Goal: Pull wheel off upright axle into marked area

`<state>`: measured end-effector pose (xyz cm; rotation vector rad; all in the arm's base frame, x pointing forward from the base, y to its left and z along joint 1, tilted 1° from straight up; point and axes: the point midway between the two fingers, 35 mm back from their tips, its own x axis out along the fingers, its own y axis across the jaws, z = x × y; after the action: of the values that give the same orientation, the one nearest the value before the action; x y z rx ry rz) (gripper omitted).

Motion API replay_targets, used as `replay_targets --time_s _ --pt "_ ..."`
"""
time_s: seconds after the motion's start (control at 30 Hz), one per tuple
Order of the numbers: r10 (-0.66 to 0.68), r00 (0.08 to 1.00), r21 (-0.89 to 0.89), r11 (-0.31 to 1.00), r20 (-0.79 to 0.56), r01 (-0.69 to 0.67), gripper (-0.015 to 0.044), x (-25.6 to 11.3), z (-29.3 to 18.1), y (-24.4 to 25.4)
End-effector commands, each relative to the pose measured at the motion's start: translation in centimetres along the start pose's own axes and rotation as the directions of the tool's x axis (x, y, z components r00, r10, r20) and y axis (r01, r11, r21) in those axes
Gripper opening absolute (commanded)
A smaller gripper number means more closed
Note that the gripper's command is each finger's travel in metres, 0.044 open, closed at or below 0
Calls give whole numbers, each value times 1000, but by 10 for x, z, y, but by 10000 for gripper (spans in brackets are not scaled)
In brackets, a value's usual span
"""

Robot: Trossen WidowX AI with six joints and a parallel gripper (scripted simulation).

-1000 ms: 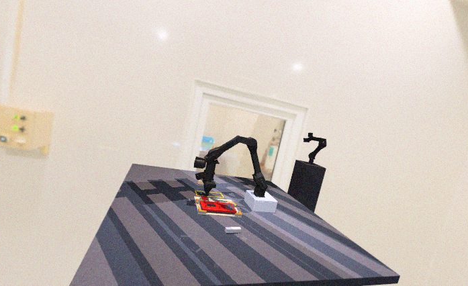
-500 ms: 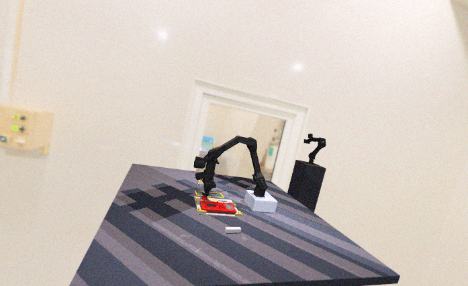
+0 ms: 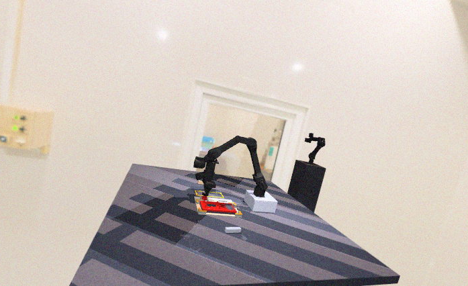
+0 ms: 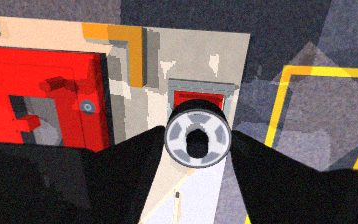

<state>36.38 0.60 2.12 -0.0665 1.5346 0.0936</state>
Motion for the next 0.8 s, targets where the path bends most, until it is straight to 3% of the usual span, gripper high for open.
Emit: replay_targets --time_s 0.0,0.57,0.6,0.77 --pt "-3 1000 4 1000 10 3 0 -17 -2 0" --pt "-4 1000 4 1000 11 4 0 -22 -2 0" --pt "0 1000 1 1000 0 0 26 -4 1 0" --pt "-4 1000 5 1000 12 4 158 -17 1 0"
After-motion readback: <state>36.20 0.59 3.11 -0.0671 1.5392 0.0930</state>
